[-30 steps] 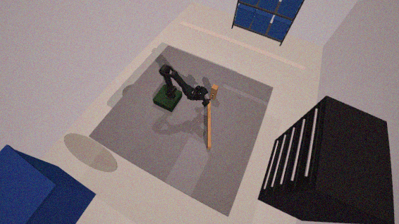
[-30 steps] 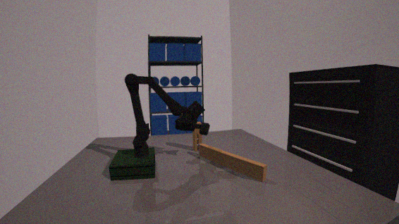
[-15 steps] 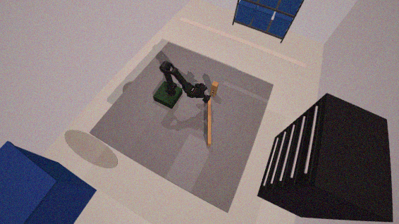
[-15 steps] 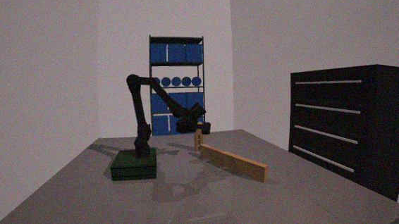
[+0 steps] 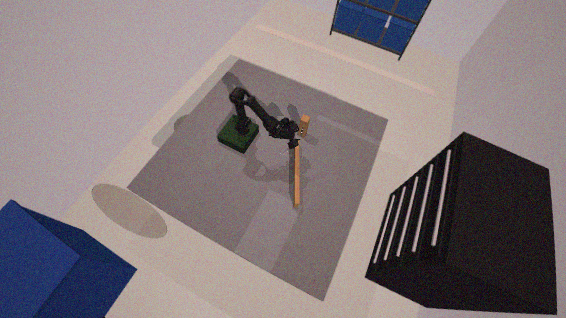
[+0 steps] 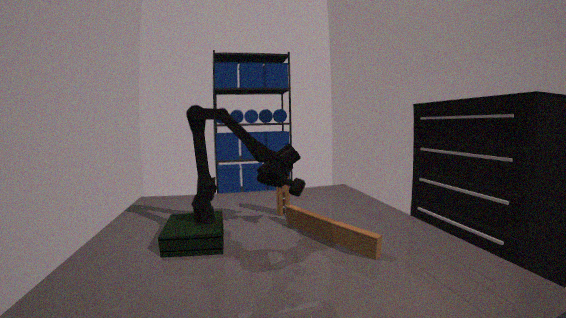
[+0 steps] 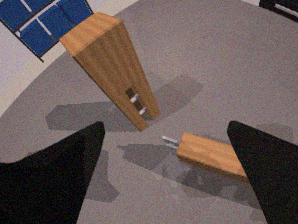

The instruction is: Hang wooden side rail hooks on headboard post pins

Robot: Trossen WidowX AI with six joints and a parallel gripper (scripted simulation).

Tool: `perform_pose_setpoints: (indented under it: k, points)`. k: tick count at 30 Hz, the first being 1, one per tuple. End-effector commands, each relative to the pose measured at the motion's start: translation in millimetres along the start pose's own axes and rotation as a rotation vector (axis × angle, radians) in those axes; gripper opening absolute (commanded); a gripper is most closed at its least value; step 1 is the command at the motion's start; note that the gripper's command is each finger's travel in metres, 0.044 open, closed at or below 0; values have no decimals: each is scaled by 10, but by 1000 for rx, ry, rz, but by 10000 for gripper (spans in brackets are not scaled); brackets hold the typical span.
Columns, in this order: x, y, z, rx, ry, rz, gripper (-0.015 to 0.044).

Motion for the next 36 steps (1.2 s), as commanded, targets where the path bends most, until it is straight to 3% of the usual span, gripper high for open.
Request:
perform_pose_setpoints:
  k: [1,11,21,31,36]
  points:
    - [36,-169,65,263,108,-34,440]
    - [67,-568,235,1062,426,-302,440]
    - [-39,-812,407,1680,592,-828,440]
    - [-38,-826,405,1713,594,-871,440]
    - [162,-835,141,1713,594,-871,440]
Point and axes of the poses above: the point midway between the two fingers, 35 mm back from their tips, its own x axis out along the fingers, its own y axis across the jaws, z = x × y, the point moved 5 cm from there along -x, back along the fingers, and after that the axes turned 15 degrees about -x, right-handed, at the moved point
